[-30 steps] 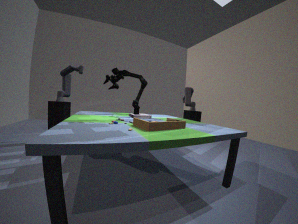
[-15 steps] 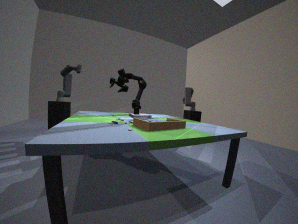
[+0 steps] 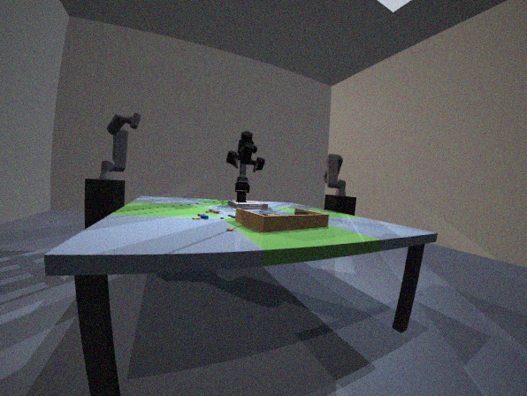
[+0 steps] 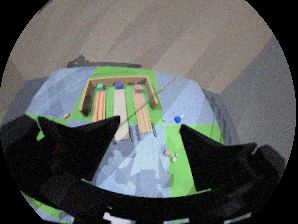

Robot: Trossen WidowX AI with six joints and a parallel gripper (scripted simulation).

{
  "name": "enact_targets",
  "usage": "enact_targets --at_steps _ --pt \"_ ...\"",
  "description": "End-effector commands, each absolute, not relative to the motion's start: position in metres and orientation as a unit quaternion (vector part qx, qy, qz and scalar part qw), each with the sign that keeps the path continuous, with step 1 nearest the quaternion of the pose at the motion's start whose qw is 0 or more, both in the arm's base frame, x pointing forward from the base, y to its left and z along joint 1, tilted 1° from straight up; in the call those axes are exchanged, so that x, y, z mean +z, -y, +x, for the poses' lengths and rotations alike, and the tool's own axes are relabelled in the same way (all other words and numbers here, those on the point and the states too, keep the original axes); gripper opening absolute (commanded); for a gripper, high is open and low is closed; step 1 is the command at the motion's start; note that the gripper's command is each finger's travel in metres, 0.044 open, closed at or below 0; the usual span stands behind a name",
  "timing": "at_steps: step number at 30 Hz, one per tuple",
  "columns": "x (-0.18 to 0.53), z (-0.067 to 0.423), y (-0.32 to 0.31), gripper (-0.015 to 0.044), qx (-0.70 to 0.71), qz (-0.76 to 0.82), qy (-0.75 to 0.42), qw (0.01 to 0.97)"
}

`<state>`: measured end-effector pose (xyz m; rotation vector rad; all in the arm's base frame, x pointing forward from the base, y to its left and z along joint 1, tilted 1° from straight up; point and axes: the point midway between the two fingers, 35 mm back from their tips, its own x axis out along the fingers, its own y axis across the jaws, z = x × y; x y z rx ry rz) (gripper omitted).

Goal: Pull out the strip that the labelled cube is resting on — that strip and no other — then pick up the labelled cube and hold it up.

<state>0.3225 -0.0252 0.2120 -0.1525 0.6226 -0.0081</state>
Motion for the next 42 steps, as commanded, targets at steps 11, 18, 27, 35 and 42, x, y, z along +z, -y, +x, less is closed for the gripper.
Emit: enact_targets --at_steps 11,18,27,35,42 --pt "0.195 0.316 -0.05 0.0374 0.069 -0.03 -0.293 0.953" --pt "0.188 0.358 -0.033 0.019 0.061 -0.082 -0.402 0.91" --pt "0.149 0.405 0.002 0.0 0.078 -0.13 -0.556 0.817" --pt "0.097 0.427 0.037 0.0 0.121 -0.142 -0.674 0.714" --pt "0.091 0.428 0.04 0.0 0.125 -0.142 -0.683 0.705"
